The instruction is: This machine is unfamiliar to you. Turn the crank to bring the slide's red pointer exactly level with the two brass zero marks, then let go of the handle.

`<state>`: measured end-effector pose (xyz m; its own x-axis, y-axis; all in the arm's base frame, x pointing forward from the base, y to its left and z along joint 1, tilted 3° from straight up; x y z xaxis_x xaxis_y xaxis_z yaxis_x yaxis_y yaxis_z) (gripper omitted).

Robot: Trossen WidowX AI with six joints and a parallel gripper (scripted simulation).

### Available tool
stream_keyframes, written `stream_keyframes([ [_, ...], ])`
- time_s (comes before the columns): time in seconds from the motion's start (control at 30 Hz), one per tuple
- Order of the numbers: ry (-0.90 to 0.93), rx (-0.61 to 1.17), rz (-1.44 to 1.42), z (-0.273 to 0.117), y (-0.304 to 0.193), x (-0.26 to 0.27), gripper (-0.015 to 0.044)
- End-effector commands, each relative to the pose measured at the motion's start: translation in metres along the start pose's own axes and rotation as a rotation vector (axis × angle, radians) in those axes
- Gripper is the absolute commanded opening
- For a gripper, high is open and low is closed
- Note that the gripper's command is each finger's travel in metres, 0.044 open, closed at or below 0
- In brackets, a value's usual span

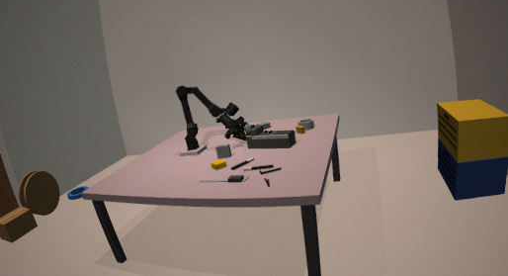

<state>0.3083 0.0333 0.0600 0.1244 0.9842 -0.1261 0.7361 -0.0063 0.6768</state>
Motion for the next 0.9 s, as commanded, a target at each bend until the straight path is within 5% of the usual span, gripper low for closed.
stream_keyframes([
  [0.0,0.025,-0.007,-0.006,-0.0019,0.0033,0.0076,0.0000],
  [0.87,0.025,-0.007,-0.006,-0.0039,0.0054,0.0090,0.0000],
])
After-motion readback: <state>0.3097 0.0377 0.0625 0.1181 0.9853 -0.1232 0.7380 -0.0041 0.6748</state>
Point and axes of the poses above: the point midway between the two fingers, 35 mm back from their tips, its own z axis out along the fingers, its own x axis across the jaws, y = z × x, the point moved 3 cm from there along -z, back along the fingers, and after that the axes turned 13 degrees about -z, right-handed, at the moved point
